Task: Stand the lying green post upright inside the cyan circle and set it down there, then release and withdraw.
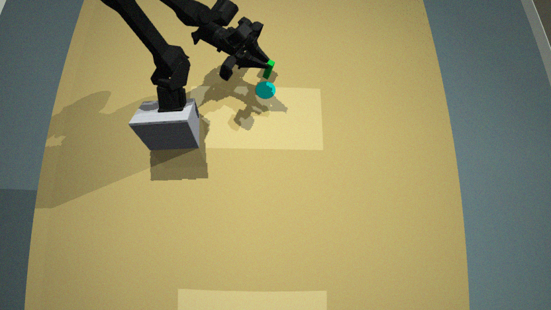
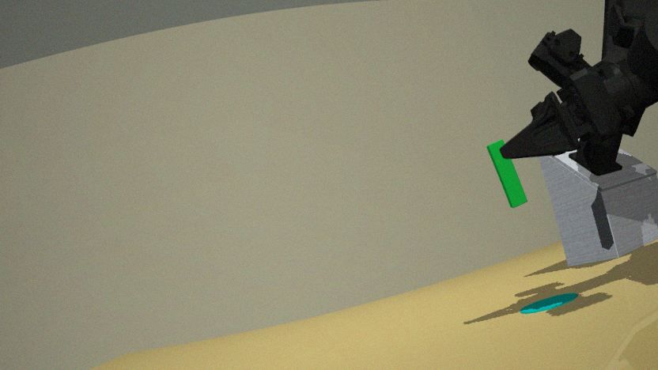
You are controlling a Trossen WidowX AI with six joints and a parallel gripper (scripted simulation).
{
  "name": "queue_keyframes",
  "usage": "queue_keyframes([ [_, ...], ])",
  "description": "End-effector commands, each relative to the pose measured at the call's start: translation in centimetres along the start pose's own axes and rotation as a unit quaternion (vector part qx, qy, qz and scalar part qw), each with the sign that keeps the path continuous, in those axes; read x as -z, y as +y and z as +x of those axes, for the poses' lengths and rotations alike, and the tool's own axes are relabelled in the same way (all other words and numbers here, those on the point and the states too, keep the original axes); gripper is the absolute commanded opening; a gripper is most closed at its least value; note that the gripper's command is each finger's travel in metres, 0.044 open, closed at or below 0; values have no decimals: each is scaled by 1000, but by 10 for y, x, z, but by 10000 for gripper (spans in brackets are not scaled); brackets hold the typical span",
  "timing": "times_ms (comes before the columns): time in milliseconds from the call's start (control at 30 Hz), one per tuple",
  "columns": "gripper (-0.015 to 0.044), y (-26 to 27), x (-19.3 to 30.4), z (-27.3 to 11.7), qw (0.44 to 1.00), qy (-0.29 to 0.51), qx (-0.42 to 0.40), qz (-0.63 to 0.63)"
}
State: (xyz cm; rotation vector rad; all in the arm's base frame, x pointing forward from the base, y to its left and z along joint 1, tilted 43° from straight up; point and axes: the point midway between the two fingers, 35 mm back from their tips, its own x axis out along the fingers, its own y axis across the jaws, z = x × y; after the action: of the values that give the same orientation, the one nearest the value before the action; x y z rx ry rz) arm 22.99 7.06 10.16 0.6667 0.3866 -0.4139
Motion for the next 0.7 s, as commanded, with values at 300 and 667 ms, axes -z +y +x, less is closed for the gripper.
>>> queue_keyframes([
  [300, 23, 0, -3, -7, 999, -29, -23, 36],
  [667, 23, 0, -5, -11, 997, -45, -37, 59],
])
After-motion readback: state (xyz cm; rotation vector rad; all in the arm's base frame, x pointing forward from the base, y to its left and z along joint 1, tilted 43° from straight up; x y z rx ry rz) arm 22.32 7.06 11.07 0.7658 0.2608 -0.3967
